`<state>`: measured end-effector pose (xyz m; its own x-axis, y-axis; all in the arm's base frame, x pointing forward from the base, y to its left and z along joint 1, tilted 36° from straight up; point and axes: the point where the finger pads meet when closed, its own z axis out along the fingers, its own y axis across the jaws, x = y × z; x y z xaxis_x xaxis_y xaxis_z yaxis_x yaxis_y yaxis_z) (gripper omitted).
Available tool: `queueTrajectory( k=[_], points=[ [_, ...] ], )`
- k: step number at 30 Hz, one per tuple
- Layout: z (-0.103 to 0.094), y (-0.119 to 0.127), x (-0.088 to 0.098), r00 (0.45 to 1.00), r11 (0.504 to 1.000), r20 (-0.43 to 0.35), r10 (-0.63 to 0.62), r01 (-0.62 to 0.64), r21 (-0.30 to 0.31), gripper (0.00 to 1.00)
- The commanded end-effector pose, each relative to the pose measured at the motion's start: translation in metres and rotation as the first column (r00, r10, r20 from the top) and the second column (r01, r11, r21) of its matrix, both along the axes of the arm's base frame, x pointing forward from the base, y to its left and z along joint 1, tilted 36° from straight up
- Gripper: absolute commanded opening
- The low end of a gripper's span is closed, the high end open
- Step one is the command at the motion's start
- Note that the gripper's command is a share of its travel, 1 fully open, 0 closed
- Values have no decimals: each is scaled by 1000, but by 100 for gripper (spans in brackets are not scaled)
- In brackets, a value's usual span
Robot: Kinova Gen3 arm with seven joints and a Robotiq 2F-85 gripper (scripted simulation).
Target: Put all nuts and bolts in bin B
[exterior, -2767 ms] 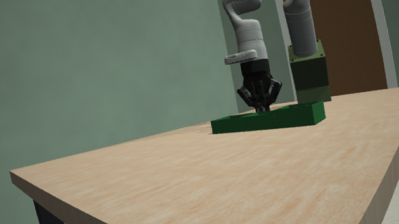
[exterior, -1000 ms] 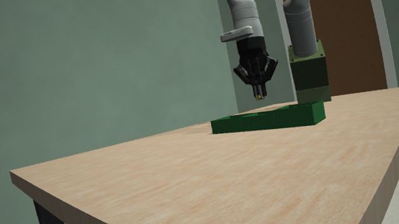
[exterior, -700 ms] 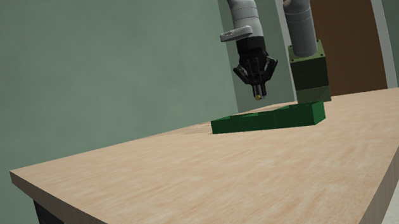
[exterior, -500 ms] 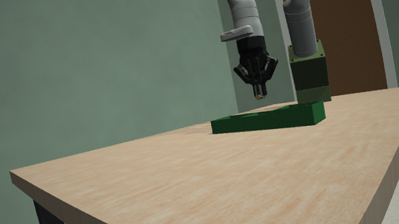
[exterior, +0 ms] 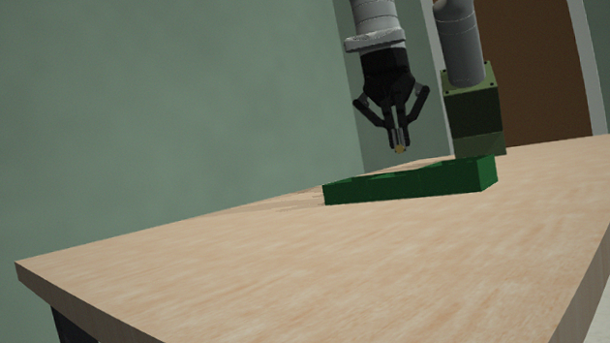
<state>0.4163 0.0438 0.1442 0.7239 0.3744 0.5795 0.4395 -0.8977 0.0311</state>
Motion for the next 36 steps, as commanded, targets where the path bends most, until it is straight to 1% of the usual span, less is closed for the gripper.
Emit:
queueTrajectory(
  k=[1,4,5,9,11,12,14,17,20,24,25,36],
  points=[
    [17,13,16,994,993,42,100,-98,-59,0],
    [27,23,27,973,966,64,223,-212,-145,0],
    [28,24,28,962,953,69,264,-249,-174,0],
    [28,24,28,903,876,77,422,-385,-289,0],
    [28,24,28,903,876,77,422,-385,-289,0],
    [28,24,28,885,852,75,460,-416,-318,0],
    [28,24,28,843,797,69,534,-474,-373,0],
    [29,24,28,770,702,50,636,-550,-453,0],
    [29,24,28,687,591,20,727,-610,-527,0],
    [29,24,29,562,426,-35,827,-665,-613,0],
    [29,24,29,540,398,-45,840,-671,-626,0],
    [29,25,28,540,398,-45,840,-671,-626,0]
  ],
)
